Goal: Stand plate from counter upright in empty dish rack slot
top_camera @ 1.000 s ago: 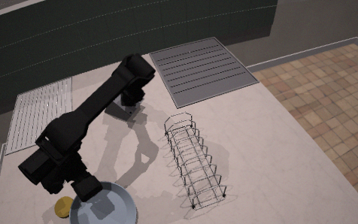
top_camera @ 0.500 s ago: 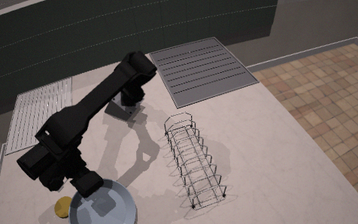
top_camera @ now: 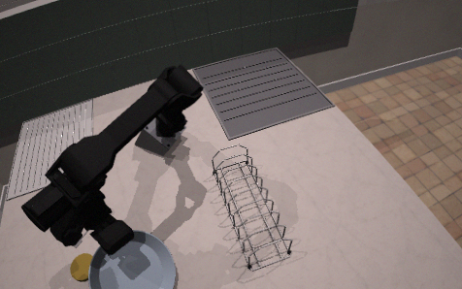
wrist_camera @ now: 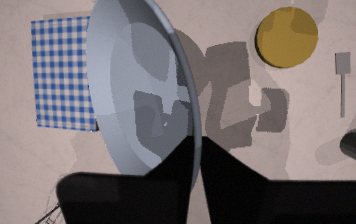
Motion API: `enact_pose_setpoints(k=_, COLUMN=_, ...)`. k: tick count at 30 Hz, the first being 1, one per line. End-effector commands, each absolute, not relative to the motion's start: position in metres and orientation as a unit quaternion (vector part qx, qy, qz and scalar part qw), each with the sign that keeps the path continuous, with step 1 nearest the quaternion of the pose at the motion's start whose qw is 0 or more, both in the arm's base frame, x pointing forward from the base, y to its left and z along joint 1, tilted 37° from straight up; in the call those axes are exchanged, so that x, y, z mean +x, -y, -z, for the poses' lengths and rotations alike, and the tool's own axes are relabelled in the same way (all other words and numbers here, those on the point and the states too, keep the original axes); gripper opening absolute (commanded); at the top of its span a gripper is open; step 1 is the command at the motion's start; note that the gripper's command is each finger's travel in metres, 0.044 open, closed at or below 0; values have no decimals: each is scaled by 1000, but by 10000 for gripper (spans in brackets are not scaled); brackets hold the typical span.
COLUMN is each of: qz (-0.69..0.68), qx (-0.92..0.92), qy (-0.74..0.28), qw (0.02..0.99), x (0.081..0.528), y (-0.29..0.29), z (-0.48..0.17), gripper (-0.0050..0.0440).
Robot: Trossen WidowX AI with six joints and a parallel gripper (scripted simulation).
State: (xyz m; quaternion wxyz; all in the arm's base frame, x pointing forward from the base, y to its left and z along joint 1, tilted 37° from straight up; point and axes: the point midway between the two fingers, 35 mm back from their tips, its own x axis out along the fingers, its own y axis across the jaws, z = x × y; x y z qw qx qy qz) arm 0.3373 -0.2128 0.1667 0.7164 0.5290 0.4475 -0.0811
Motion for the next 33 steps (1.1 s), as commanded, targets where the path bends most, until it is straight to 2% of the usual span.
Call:
enact_pose_setpoints(k=1, qz=83, qx=527, qy=-438, qw=724, x=336, y=217, z=-173, gripper=0)
enact_pose_setpoints(k=14, qz=81, qx=523, qy=-437, qw=727, x=335, y=218, z=-174, gripper=0)
enact_pose_setpoints(k=33, qz=42, qx=406, qy=-414, qw=814, x=321, y=231, z=-201, gripper=0)
